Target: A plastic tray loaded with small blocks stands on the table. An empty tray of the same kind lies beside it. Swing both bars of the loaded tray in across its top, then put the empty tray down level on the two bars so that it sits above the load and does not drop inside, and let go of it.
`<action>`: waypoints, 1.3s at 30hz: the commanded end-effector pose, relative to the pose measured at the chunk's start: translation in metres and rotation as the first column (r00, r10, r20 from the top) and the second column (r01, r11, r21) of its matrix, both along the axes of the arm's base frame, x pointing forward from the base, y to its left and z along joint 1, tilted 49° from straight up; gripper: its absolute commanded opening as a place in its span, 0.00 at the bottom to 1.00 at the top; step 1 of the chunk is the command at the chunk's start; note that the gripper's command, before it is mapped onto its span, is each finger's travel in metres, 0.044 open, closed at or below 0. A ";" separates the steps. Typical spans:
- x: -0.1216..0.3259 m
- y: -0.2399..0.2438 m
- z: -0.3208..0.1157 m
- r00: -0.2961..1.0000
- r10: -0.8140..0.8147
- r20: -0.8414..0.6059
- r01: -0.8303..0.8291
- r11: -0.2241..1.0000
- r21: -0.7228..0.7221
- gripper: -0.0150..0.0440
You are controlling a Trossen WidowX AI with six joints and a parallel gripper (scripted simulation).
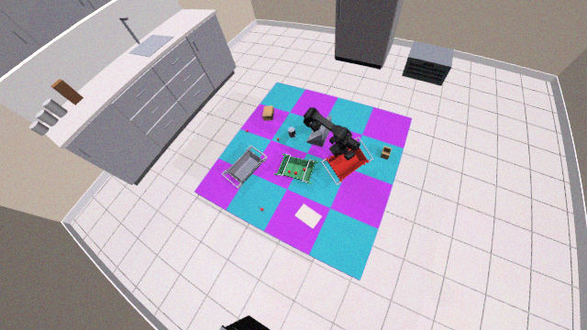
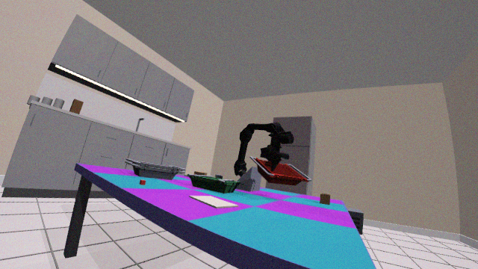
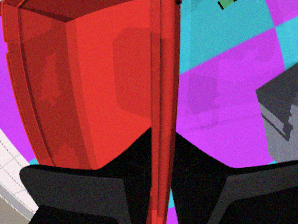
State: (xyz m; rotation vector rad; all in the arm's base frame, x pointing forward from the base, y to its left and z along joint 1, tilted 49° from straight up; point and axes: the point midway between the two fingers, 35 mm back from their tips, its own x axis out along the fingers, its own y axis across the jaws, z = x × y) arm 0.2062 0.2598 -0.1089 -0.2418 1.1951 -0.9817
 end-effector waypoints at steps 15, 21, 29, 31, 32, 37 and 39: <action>0.001 0.007 0.003 1.000 -0.002 0.010 0.001 1.000 0.015 0.25; 0.001 0.007 0.003 1.000 -0.002 0.010 0.001 1.000 0.015 0.25; 0.018 0.000 0.024 0.998 -0.039 0.059 0.037 0.999 0.032 0.25; 0.025 -0.003 0.032 0.996 -0.053 0.076 0.050 0.998 0.038 0.25; 0.028 -0.004 0.036 0.995 -0.060 0.085 0.057 0.998 0.041 0.25; 0.043 -0.013 0.055 0.987 -0.096 0.130 0.089 0.994 0.056 0.25; 0.049 -0.018 0.063 0.983 -0.110 0.147 0.102 0.993 0.062 0.25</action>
